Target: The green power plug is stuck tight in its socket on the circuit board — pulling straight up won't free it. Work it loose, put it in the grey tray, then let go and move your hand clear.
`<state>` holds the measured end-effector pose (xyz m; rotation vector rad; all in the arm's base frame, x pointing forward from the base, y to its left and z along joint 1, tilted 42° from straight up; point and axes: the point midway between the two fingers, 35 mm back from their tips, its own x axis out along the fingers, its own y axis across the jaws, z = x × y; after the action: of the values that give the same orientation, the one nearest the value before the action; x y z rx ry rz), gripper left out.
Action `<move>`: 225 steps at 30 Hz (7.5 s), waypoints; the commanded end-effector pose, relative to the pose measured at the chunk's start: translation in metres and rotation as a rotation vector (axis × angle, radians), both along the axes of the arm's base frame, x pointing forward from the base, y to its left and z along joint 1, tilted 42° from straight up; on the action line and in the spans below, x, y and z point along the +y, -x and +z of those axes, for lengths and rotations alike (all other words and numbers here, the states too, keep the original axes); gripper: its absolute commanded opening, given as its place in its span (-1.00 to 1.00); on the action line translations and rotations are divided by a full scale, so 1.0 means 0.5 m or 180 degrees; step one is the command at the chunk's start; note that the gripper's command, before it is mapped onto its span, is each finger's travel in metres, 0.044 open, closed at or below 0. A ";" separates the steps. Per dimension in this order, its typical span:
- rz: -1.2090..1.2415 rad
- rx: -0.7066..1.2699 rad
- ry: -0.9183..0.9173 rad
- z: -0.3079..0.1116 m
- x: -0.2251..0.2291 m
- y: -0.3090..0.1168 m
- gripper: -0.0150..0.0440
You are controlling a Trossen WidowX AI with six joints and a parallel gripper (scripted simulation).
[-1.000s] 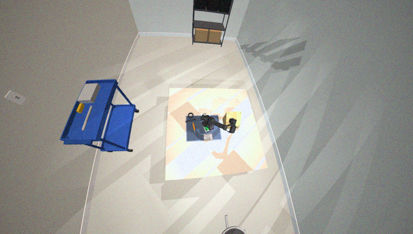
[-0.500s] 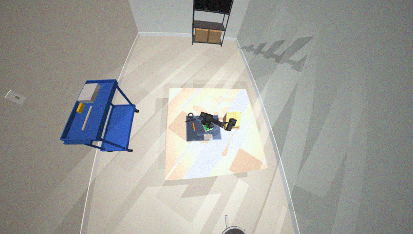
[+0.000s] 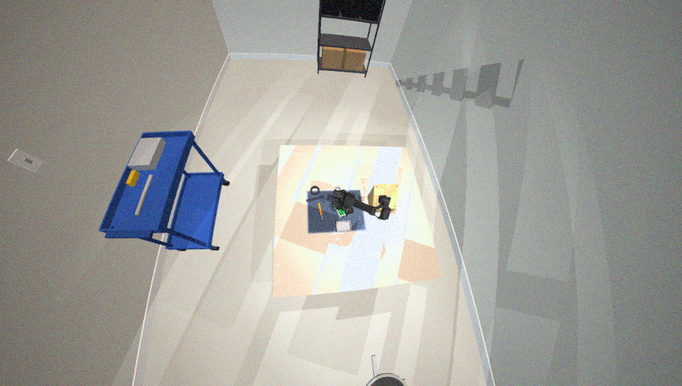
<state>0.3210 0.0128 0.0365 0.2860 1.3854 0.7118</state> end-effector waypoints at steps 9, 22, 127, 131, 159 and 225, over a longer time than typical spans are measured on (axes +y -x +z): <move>0.0044 0.0121 -0.0655 0.001 -0.049 -0.006 -0.49; -0.0127 -0.0054 0.0178 0.036 -0.020 0.007 -0.49; -0.0041 0.0034 -0.0247 -0.024 0.004 -0.001 -0.49; -0.0041 0.0034 -0.0245 -0.014 -0.005 0.000 -0.49; -0.0059 0.0015 -0.0153 0.014 -0.024 0.001 -0.49; -0.0097 -0.0023 0.0030 0.039 -0.033 0.005 -0.49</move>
<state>0.3192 0.0071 0.0453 0.2824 1.3941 0.6952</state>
